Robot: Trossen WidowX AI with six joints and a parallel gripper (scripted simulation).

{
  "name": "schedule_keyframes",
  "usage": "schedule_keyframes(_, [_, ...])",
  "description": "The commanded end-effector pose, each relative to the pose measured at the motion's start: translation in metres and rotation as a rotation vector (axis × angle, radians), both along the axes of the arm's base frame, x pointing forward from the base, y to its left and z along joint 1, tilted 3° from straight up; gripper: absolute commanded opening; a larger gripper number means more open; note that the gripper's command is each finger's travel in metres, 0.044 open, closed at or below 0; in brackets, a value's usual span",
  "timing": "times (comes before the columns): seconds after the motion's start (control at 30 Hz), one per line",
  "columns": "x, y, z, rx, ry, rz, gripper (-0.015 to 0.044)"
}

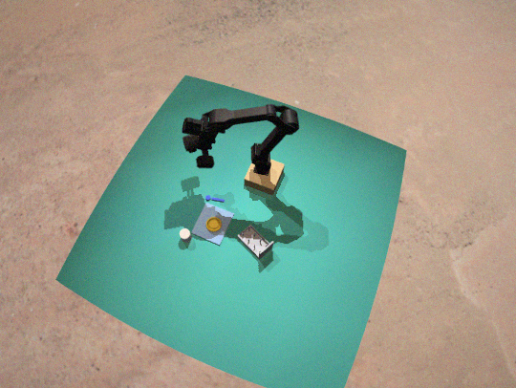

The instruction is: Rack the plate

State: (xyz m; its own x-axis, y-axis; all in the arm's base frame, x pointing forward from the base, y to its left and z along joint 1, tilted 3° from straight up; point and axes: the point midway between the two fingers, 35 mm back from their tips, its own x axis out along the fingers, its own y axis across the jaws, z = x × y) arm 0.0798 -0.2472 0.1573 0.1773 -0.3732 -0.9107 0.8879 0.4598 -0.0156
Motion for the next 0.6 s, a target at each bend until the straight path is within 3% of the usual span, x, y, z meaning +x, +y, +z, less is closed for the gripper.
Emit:
schedule_keyframes(0.0, [0.033,0.001,-0.009,0.037,0.03,0.142,0.04])
schedule_keyframes(0.57, [0.136,0.043,-0.052,0.145,0.172,0.588,0.04])
